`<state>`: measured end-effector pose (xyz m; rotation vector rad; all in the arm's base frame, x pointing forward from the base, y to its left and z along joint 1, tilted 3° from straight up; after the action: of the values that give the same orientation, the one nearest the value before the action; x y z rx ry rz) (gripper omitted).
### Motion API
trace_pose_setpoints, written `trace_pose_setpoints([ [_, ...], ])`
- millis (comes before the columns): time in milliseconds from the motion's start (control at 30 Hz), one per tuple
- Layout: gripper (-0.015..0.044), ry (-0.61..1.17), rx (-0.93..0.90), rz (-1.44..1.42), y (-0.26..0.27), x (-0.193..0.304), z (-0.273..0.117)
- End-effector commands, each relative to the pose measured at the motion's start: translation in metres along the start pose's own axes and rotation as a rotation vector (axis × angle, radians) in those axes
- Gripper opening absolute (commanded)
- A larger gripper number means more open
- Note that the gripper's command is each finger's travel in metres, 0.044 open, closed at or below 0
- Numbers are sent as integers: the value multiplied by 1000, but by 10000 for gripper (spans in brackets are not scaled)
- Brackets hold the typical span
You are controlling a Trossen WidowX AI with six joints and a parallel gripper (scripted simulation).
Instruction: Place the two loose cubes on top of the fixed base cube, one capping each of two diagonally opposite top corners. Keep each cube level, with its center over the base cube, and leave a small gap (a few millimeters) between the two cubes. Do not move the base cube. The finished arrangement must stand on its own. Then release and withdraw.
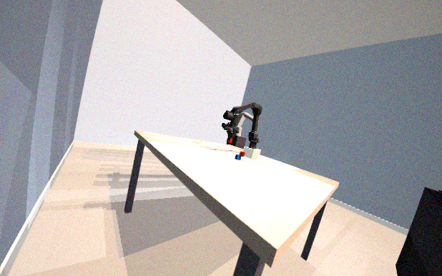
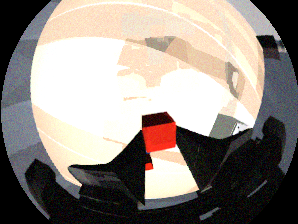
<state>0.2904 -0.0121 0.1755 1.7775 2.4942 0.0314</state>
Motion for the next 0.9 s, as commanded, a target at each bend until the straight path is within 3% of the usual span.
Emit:
trace_pose_setpoints([
  [0, 105, -4, 0, -3, 5, 9, 1],
  [867, 105, 2, -4, -41, 28, 91, 5],
])
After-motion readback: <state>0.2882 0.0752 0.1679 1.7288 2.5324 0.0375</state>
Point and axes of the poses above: the point midway between the two fingers, 35 mm back from their tips, its own z axis out along the fingers, its own y axis across the jaws, x = y × z, the point moved 9 cm from there along -z, back along the fingers, and after that the axes turned 4 degrees about z, right-handed, at the moved point
